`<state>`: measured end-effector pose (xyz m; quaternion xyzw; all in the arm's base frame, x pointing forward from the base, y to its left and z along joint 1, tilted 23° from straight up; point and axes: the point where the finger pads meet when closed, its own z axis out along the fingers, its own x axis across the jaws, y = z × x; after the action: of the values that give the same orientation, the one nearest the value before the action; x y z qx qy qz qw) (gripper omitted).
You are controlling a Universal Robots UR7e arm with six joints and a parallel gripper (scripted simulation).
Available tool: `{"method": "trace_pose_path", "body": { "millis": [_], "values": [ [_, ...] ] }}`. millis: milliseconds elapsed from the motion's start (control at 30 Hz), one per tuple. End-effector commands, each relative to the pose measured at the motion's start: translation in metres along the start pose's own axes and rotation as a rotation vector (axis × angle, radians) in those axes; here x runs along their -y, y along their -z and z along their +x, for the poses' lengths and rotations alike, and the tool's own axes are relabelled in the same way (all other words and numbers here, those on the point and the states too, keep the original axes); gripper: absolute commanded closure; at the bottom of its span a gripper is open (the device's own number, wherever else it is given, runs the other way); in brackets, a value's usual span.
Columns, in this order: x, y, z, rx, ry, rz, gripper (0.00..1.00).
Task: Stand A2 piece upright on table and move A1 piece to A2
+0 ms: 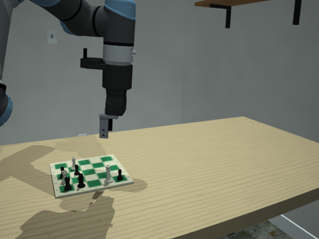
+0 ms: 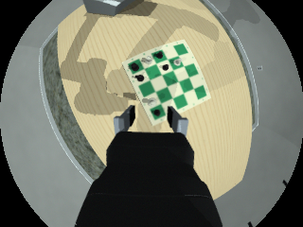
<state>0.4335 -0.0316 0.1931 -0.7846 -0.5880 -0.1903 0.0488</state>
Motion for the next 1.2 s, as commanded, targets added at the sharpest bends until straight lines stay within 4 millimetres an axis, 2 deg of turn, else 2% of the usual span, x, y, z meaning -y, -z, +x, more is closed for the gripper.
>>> {"method": "trace_pose_path", "body": {
  "millis": [0,600,667,800,933,967,1167],
  "values": [
    [0.000,0.004,0.006,0.028,0.045,-0.057,0.00],
    [0.000,0.004,0.007,0.030,0.050,-0.063,0.00],
    [-0.001,-0.003,0.007,0.030,0.051,-0.063,0.00],
    [-0.001,-0.031,0.006,0.031,0.052,-0.063,0.00],
    [-0.001,-0.034,0.006,0.031,0.052,-0.063,0.00],
    [-0.001,-0.034,0.006,0.031,0.052,-0.063,0.21],
    [-0.001,-0.034,0.006,0.031,0.052,-0.063,0.21]
  ]
}}
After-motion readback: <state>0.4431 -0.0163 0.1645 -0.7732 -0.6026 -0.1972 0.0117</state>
